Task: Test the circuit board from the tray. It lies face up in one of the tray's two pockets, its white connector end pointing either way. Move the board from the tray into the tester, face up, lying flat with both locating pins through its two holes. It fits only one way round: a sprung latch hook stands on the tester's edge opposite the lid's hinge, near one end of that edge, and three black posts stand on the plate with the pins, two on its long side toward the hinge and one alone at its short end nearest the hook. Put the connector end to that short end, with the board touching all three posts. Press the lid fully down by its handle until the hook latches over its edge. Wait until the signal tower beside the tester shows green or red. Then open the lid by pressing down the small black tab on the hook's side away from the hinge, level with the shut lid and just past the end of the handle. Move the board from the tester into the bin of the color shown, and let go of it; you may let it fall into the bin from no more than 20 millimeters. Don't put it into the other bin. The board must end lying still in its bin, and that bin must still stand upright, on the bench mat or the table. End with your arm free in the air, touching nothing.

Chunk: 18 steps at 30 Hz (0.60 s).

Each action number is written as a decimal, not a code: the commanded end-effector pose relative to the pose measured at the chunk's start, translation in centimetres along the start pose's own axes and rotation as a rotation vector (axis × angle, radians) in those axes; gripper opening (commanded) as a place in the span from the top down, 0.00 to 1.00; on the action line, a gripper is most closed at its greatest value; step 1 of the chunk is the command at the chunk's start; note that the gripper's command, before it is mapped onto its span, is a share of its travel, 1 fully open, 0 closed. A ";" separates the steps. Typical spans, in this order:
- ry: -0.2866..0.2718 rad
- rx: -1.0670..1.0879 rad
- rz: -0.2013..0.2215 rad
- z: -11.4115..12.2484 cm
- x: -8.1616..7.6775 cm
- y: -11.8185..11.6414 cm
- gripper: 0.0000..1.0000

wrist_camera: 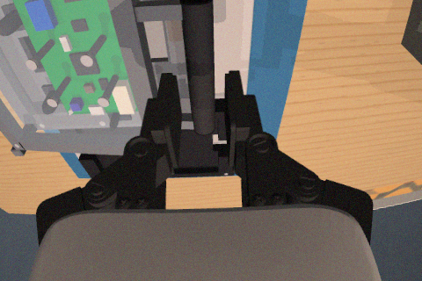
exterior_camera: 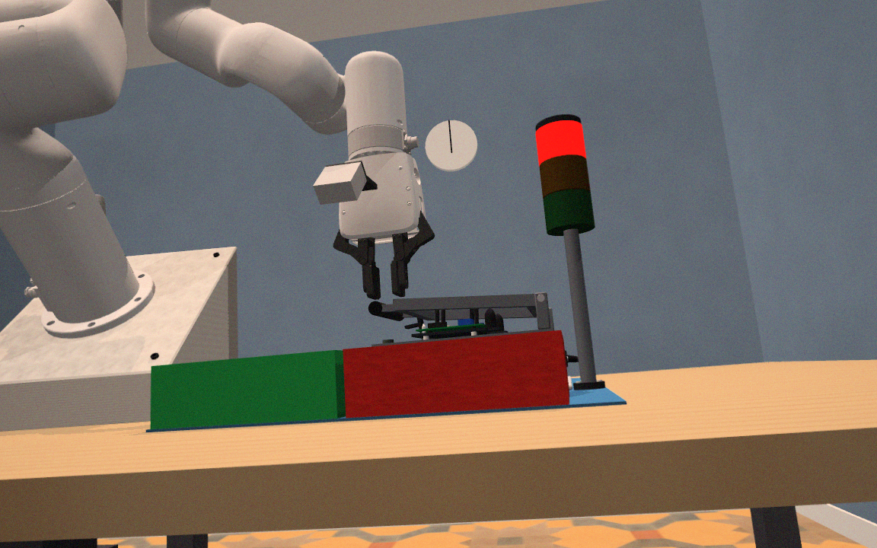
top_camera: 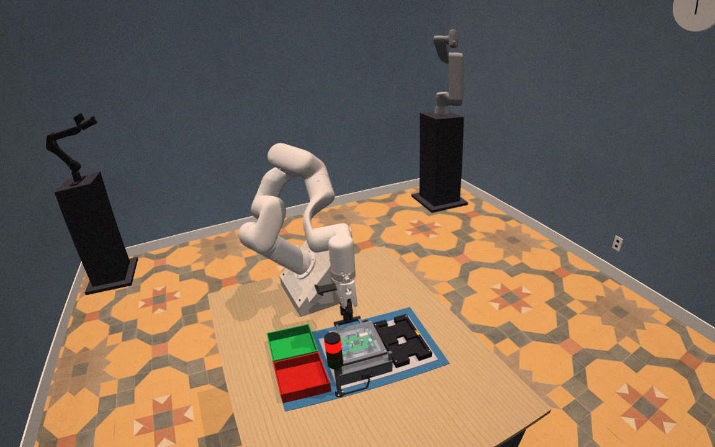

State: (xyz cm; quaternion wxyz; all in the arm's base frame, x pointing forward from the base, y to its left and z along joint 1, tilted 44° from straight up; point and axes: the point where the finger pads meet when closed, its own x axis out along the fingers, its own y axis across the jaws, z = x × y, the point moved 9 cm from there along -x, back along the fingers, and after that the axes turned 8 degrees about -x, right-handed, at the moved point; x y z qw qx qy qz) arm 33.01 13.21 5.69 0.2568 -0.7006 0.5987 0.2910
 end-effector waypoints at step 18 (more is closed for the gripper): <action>-0.002 0.000 -0.004 0.1 0.5 -0.1 0.73</action>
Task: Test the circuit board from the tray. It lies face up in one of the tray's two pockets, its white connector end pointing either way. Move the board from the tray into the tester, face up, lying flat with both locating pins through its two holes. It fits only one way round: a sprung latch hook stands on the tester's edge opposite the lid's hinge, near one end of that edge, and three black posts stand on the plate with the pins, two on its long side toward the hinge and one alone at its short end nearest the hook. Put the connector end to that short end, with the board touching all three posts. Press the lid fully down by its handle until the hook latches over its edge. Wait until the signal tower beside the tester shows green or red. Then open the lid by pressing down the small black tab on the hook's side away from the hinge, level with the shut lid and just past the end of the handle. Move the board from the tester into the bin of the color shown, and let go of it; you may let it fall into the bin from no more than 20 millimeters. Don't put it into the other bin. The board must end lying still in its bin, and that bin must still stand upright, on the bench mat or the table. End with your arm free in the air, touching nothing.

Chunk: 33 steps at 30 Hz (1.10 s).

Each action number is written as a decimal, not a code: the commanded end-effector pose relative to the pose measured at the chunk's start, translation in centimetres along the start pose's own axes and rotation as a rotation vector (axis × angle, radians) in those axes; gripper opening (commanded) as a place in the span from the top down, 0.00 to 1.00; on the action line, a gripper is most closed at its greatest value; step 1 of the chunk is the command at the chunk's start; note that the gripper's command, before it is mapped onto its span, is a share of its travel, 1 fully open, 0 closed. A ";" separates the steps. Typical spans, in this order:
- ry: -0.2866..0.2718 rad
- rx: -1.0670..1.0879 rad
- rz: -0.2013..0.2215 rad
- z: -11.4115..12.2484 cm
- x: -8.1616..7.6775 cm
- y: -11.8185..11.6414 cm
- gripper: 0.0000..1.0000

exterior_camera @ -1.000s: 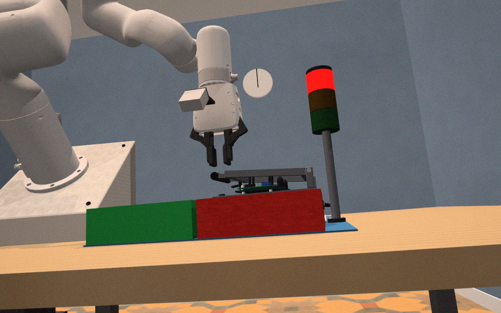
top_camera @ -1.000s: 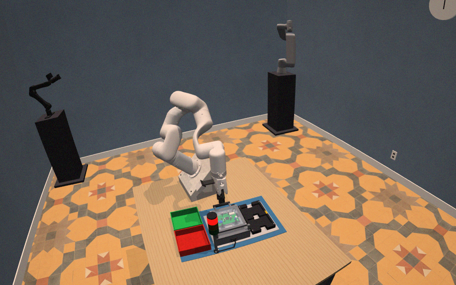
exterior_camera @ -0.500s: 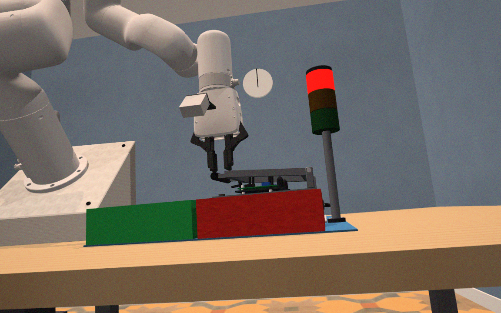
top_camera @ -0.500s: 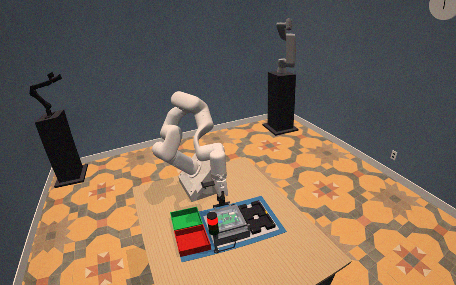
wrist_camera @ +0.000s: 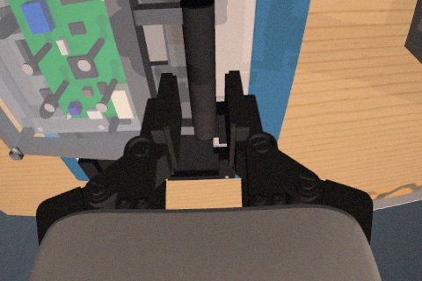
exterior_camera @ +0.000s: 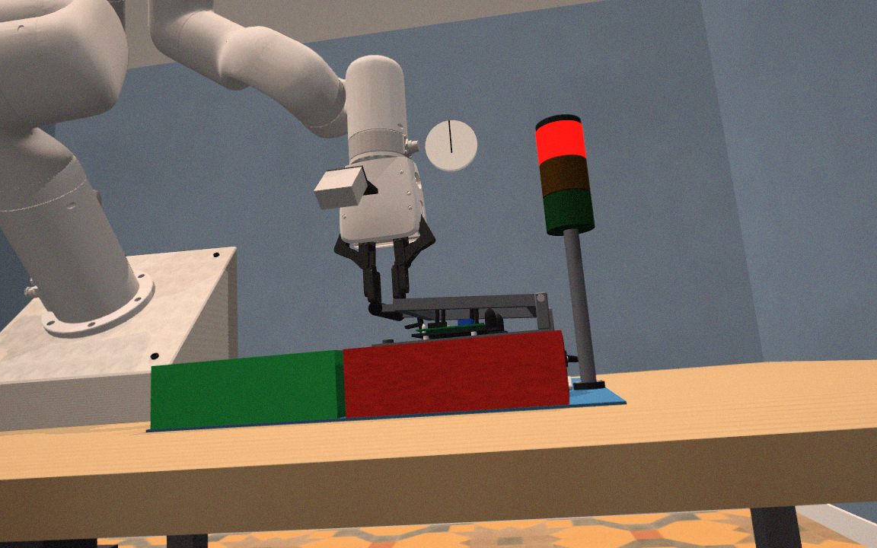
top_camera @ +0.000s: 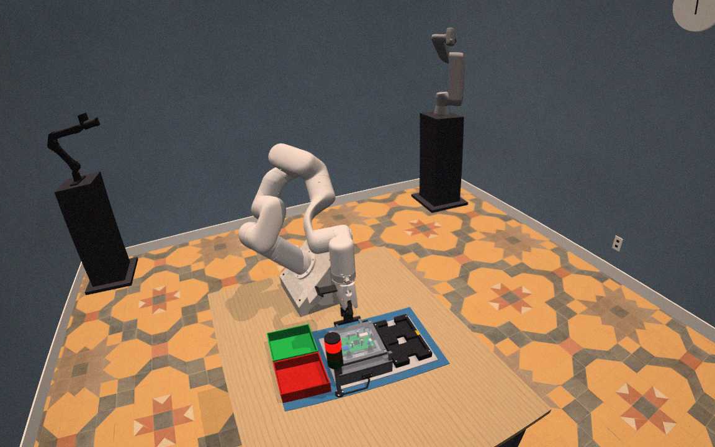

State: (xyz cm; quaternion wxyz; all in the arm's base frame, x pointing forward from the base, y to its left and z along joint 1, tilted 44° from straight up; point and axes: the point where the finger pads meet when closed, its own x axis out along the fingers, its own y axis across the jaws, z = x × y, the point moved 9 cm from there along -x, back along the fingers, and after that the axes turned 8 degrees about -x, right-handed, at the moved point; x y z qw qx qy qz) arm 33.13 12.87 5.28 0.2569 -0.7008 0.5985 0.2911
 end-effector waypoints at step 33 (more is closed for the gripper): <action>-0.002 0.000 -0.003 0.1 2.5 -0.1 1.00</action>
